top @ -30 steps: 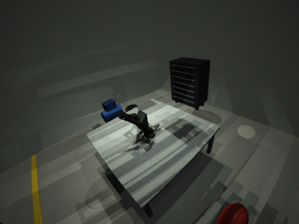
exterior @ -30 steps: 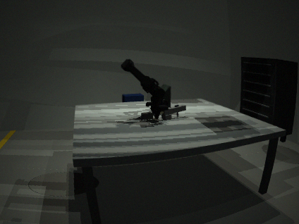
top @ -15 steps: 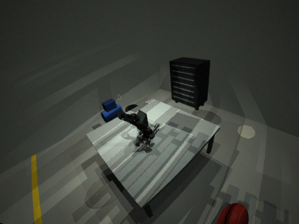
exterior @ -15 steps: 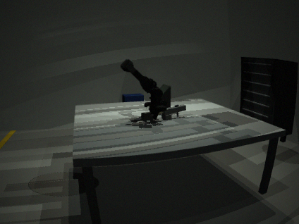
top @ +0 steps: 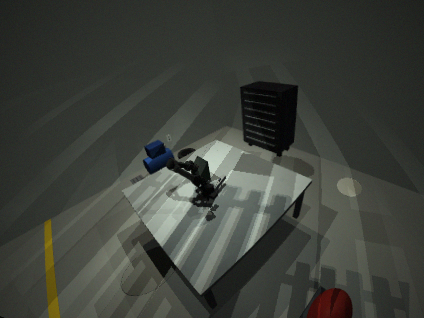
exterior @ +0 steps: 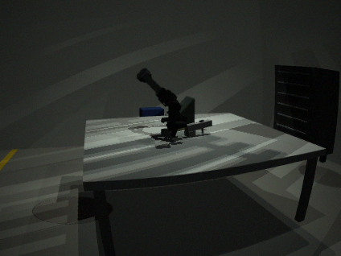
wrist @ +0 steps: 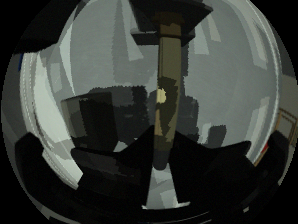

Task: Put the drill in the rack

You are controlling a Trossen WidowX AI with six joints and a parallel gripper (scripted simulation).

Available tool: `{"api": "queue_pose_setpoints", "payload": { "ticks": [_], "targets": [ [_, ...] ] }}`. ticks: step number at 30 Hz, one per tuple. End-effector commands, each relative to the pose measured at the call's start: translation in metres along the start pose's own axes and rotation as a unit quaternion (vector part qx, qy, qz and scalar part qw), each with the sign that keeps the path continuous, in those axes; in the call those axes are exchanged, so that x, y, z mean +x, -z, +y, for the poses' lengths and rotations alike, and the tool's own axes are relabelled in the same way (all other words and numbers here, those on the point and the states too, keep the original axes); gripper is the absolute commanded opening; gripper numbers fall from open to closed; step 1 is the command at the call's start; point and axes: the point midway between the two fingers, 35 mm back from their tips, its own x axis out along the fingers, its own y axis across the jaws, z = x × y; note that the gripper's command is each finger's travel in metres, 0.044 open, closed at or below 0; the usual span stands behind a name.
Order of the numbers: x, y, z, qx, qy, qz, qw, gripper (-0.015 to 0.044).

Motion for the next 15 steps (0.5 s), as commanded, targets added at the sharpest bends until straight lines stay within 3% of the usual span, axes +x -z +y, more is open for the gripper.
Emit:
{"api": "queue_pose_setpoints", "payload": {
  "ticks": [1,15],
  "targets": [
    [-0.002,0.006,-0.003,0.001,0.004,0.000,1.000,0.0000],
    [0.000,0.027,-0.003,0.001,0.004,0.000,1.000,0.0000]
  ]
}}
